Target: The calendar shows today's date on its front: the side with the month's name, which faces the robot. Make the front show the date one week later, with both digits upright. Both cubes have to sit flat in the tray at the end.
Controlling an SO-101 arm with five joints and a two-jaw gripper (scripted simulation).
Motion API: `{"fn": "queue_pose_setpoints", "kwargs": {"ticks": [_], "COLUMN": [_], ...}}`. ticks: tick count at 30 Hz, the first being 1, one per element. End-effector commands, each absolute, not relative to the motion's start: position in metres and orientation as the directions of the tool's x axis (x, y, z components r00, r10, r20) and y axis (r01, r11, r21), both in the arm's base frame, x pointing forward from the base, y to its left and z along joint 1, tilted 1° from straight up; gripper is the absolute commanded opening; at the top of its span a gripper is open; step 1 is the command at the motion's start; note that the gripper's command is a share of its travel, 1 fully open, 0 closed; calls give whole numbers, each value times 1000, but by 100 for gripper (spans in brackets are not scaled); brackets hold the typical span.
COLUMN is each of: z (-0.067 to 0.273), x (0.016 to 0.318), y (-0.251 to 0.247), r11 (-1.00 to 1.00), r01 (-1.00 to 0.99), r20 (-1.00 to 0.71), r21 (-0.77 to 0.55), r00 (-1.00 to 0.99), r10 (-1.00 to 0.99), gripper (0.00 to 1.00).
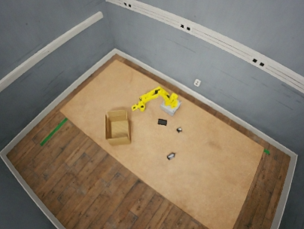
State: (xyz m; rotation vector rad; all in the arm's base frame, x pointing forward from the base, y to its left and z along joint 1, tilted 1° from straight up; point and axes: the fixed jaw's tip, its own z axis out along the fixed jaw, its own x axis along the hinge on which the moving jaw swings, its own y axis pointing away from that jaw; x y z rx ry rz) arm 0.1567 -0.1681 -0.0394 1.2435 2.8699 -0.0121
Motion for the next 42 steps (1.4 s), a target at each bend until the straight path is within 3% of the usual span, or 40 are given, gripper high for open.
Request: {"fn": "queue_pose_setpoints", "kwargs": {"ticks": [1, 42], "z": [-45, -45], "x": [155, 147], "y": [-162, -169], "r11": [696, 696], "r01": [718, 718], "r20": [13, 13], "r21": [1, 1], "r00": [-696, -696], "r10": [718, 718], "gripper": [34, 20]}}
